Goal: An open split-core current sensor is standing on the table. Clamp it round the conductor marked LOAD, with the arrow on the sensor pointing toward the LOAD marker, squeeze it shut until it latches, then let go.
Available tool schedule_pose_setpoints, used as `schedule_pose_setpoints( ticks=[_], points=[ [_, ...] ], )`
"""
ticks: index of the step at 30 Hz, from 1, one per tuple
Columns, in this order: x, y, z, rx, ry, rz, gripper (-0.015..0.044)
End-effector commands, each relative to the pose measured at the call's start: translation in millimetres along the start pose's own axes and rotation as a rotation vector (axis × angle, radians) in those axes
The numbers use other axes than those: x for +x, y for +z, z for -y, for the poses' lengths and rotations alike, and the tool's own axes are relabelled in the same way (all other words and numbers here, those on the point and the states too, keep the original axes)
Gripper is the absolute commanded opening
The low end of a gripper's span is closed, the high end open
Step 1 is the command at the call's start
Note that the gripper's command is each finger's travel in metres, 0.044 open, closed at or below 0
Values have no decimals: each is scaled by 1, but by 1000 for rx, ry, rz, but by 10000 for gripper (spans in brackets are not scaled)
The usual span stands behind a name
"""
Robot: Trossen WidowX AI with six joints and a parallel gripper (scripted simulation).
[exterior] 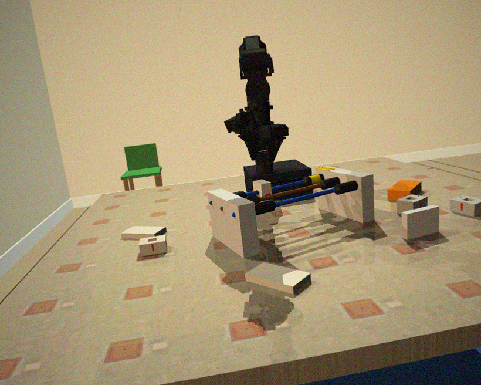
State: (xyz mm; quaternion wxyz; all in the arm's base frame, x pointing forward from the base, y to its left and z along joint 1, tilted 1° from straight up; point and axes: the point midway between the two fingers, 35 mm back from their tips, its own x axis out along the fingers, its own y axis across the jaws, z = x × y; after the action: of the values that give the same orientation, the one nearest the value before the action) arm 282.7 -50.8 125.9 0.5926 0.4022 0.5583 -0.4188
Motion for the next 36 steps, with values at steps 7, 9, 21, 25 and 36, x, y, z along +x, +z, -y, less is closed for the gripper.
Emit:
schedule_pose_setpoints(
  ticks=[7,9,21,25,36],
  points=[
    [0,-75,39,-176,-95,304,440],
    [0,-85,49,-216,-85,385,440],
    [-4,-113,90,-453,236,824,440],
    [-2,-112,86,-424,157,764,440],
    [-2,-112,86,-424,157,764,440]
  ],
)
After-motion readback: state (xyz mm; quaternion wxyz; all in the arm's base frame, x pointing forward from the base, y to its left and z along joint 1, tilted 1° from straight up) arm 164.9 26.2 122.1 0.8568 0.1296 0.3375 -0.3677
